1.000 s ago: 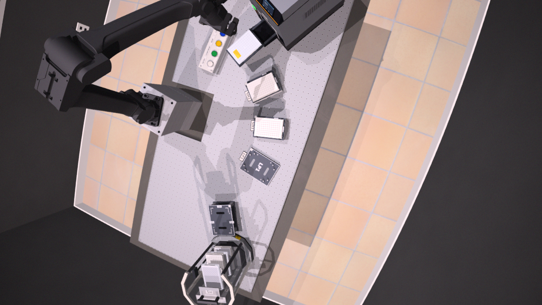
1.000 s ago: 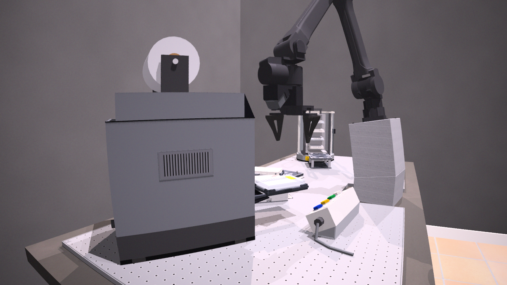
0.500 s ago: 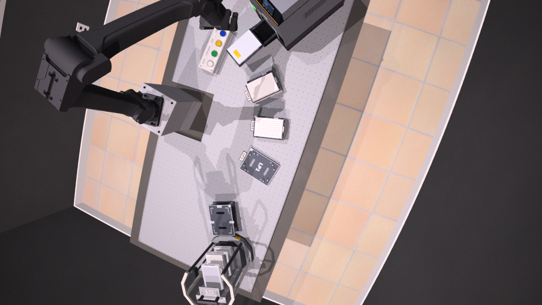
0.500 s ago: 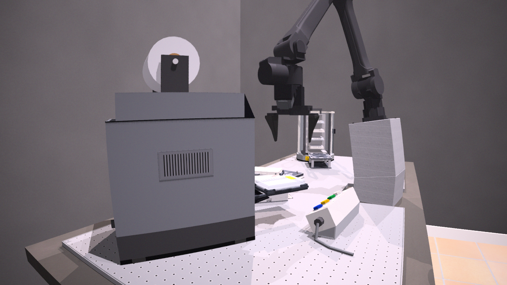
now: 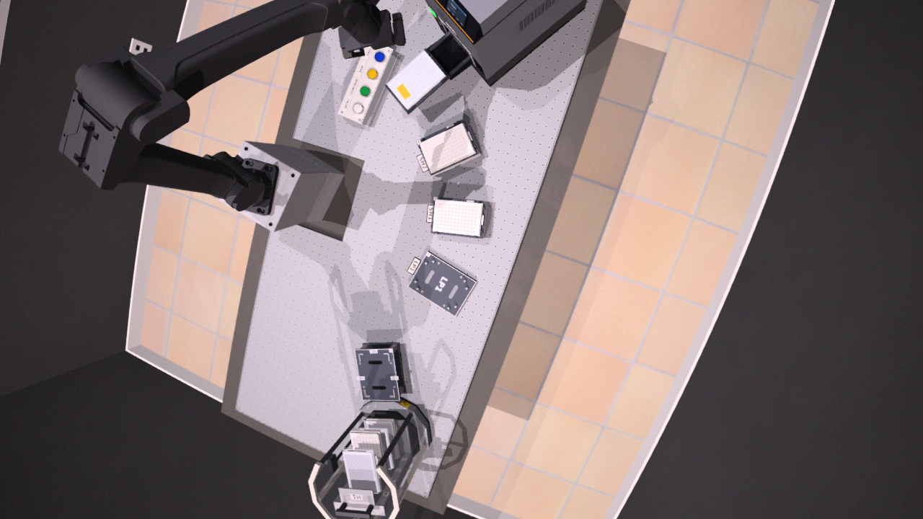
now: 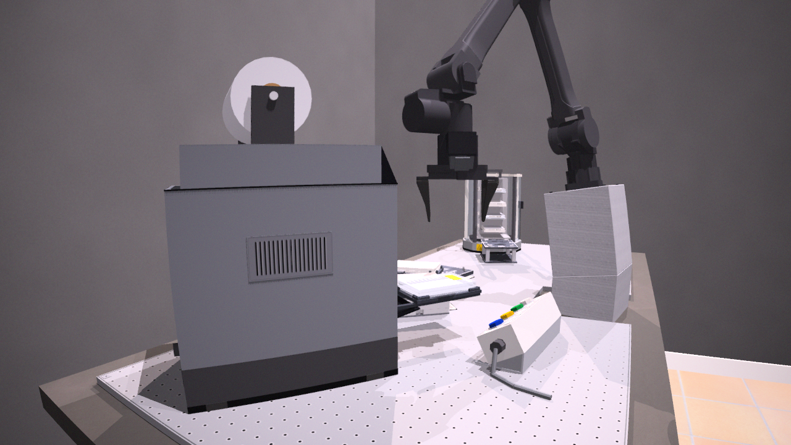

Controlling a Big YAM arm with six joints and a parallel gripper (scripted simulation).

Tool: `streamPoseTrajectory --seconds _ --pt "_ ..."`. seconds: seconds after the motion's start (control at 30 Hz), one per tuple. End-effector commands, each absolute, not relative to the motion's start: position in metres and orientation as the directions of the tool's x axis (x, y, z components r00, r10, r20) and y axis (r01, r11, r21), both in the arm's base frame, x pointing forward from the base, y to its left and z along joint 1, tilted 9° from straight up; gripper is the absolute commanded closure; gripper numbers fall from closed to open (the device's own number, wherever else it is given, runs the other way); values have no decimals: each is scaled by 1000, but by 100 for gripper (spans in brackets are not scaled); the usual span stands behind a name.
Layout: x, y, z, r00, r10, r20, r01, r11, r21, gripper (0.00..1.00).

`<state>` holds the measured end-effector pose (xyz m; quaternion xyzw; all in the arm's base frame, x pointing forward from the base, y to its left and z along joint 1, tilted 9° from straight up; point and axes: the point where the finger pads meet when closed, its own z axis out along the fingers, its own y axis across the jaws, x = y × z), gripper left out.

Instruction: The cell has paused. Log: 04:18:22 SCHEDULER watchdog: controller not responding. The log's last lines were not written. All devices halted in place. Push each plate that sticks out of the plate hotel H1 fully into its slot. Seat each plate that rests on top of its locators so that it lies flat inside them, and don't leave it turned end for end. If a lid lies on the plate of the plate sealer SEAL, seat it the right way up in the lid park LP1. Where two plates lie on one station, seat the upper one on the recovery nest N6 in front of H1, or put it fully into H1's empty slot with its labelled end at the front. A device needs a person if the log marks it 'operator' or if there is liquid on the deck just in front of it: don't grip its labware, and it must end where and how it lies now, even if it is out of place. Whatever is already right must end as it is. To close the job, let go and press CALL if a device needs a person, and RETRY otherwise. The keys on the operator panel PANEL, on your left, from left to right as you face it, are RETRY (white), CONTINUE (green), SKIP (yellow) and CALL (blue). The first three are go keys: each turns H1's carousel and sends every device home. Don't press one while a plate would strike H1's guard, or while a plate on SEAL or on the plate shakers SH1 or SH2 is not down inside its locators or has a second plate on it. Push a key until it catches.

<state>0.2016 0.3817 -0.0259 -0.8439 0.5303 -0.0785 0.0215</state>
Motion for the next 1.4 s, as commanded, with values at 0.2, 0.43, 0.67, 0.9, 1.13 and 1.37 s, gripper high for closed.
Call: streamPoseTrajectory --seconds 0.2,0.43,0.67,0.9,1.13,1.37 --pt "214 407 -3 615 -782 102 -767 -623 -149 0" --pt "214 407 -3 732 -670 125 -657 -742 -131 0" --pt "214 407 -3 803 -579 140 -568 -815 -115 0" --pt "214 407 -3 818 -558 142 -547 -830 -111 0" --pt "214 408 -3 818 -558 142 -546 -830 -113 0" --pt "214 408 -3 816 -560 142 -548 -829 -113 0"
